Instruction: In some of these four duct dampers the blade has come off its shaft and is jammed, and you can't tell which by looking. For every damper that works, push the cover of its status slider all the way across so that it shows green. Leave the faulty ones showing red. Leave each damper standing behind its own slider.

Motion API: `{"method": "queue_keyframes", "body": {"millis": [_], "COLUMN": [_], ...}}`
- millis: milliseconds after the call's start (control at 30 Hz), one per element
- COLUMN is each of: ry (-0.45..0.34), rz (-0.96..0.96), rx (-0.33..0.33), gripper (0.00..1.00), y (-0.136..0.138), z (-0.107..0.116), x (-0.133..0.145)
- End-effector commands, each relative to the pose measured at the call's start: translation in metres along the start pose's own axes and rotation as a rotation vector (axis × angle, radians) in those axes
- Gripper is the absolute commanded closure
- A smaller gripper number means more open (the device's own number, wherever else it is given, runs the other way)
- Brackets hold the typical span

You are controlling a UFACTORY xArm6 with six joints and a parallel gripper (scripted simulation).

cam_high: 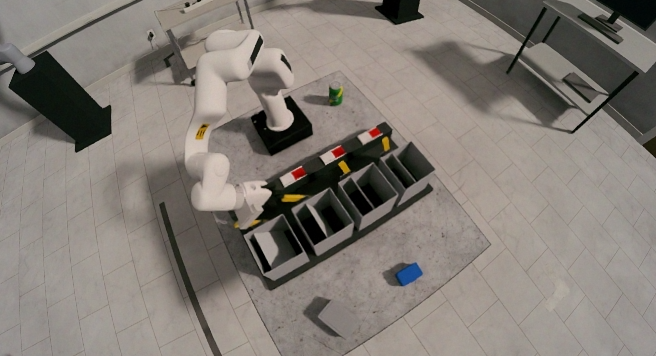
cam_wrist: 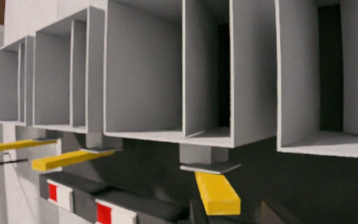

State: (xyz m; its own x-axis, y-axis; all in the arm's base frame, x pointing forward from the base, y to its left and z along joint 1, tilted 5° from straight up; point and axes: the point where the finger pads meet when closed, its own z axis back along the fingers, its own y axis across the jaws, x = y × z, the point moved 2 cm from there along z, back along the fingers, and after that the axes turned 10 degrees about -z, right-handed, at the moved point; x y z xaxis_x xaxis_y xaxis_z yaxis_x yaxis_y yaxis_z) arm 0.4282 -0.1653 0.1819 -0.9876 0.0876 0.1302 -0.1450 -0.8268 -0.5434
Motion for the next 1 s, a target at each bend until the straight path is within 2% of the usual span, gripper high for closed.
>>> {"method": "queue_keyframes", "body": {"millis": [0,67,133,167,233,267,300,333,733,800,867,967], "ry": [0.003,0.01,0.039,0.042,0.042,0.054,0.062,0.065,0.118,0.118,0.131,0.137], "rz": [0.002,0.003,0.008,0.007,0.007,0.007,0.009,0.009,0.005,0.005,0.004,0.003], "rx": [0.003,0.038,0.13,0.157,0.157,0.219,0.247,0.256,0.568,0.568,0.632,0.653], "gripper": [0.61,0.61,0.61,0.61,0.61,0.61,0.61,0.61,0.61,0.61,0.61,0.61], "y": [-0.001,-0.009,-0.034,-0.039,-0.039,-0.054,-0.061,-0.064,-0.135,-0.135,-0.149,-0.154], "z": [0.004,0.003,0.001,0.0,0.0,-0.003,-0.004,-0.004,-0.019,-0.019,-0.022,-0.023], "x": [-0.001,-0.006,-0.019,-0.022,-0.022,-0.031,-0.035,-0.036,-0.077,-0.077,-0.085,-0.088]}}
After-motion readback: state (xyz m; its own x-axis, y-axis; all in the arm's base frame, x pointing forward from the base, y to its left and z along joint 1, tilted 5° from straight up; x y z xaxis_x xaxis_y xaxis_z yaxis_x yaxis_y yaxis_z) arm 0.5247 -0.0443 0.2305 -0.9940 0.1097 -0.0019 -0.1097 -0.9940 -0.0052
